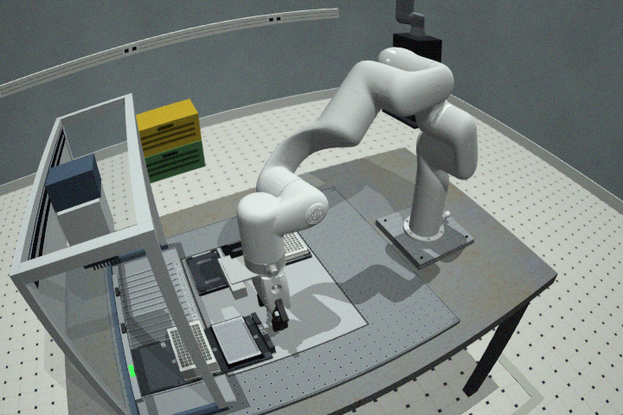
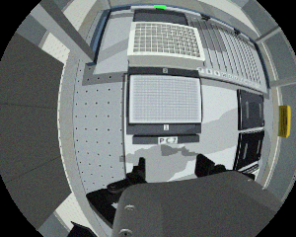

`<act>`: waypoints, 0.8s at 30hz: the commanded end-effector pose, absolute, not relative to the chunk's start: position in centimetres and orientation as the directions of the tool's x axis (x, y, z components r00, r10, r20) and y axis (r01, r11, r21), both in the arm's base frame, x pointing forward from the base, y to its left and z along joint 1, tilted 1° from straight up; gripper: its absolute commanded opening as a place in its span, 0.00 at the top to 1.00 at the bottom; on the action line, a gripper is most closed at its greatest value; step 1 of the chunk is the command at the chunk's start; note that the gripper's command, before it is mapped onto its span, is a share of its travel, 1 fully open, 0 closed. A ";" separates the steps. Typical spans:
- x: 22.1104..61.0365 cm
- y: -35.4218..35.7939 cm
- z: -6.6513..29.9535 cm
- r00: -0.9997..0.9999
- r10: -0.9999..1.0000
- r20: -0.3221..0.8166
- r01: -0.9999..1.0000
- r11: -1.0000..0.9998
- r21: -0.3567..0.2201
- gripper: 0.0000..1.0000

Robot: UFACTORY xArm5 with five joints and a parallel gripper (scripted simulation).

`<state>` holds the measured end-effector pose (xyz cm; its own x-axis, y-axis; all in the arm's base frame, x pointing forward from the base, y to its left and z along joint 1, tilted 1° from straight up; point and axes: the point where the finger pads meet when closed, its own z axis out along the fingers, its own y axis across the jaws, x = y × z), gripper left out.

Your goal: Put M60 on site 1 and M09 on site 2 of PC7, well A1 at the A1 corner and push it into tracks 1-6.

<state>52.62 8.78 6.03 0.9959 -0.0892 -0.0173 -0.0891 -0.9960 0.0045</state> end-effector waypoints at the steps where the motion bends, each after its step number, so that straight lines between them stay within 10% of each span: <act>1: 52.8 8.8 6.8 0.996 -0.089 -0.017 -0.089 -0.996 -0.010 0.19; 24: 52.8 8.8 10.3 0.996 -0.089 -0.017 -0.089 -0.996 -0.010 0.19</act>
<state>52.69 8.74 9.62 0.9959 -0.0892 -0.0172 -0.0891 -0.9960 0.0045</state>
